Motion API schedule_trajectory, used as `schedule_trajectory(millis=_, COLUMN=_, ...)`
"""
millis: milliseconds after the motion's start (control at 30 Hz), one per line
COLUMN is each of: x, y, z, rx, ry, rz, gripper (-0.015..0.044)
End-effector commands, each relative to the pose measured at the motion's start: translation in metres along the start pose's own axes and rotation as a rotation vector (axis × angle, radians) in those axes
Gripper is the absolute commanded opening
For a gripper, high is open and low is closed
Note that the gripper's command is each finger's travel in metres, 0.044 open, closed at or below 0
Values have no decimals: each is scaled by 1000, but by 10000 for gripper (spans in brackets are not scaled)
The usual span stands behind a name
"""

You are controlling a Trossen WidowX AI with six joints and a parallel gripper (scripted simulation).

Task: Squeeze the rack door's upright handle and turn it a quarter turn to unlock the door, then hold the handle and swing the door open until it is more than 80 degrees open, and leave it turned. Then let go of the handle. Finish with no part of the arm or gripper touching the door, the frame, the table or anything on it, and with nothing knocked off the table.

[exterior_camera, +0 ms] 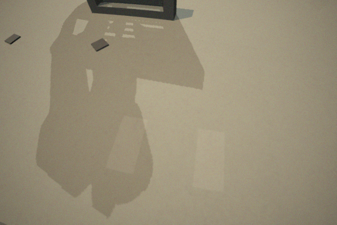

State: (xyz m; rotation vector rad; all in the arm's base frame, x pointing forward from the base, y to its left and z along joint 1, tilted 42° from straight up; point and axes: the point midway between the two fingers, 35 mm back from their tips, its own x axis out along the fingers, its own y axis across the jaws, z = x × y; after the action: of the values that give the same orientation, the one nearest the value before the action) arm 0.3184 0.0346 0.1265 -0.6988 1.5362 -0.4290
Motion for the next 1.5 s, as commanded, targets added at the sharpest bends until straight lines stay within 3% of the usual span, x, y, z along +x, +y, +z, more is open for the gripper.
schedule_trajectory(millis=0, x=0, y=1, z=0, rx=-185, ry=0, rz=3, gripper=281)
schedule_trajectory(millis=900, x=0, y=1, z=0, rx=-1515, ry=-1, rz=2, gripper=281)
schedule_trajectory(millis=1133, x=0, y=1, z=0, rx=-1547, ry=-1, rz=2, gripper=281)
schedule_trajectory(millis=1367, x=0, y=1, z=0, rx=-1547, ry=-1, rz=2, gripper=97)
schedule_trajectory(millis=1467, x=0, y=1, z=0, rx=-1547, ry=-1, rz=2, gripper=77)
